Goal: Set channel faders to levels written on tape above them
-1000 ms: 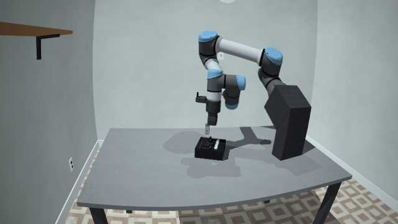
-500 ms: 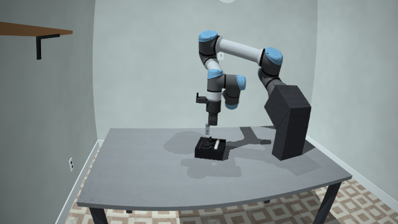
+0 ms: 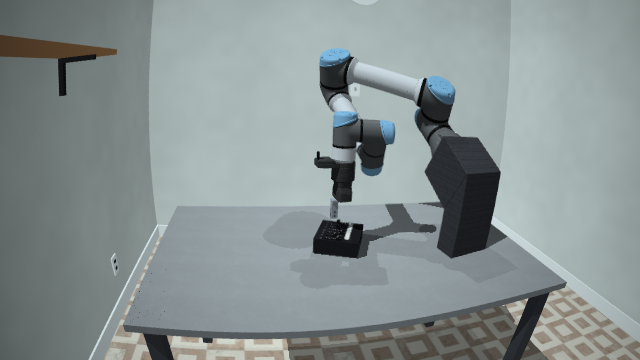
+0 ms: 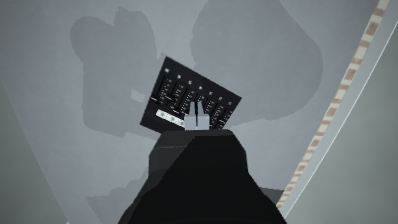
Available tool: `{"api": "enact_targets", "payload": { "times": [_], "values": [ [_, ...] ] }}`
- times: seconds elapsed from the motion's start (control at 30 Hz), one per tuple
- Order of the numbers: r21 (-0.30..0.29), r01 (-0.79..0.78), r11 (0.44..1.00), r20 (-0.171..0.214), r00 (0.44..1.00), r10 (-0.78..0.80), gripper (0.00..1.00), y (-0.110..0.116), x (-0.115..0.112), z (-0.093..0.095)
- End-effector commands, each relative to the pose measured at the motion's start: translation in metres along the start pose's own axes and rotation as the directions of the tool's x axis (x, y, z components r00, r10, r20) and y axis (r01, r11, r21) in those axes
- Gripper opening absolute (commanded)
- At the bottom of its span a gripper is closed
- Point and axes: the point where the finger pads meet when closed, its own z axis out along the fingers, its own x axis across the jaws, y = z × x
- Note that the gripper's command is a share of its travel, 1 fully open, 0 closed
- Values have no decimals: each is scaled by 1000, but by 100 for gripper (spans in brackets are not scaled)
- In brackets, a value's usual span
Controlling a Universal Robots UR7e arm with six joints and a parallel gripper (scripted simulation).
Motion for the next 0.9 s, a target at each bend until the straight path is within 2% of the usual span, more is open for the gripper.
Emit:
{"api": "enact_targets", "payload": {
  "times": [0.0,0.27,0.33,0.5,0.67,0.83,0.87],
  "values": [
    [15,223,975,-2,975,-223,0,-2,-9,0],
    [12,512,859,-6,859,-512,0,0,-21,0],
    [12,512,859,-6,859,-512,0,0,-21,0],
    [11,696,718,-9,718,-696,0,2,-28,1],
    [5,814,581,-8,581,-814,0,6,-35,1],
    [0,907,420,-6,420,-907,0,10,-41,1],
    [0,907,420,-6,420,-907,0,10,-41,1]
  ]
}}
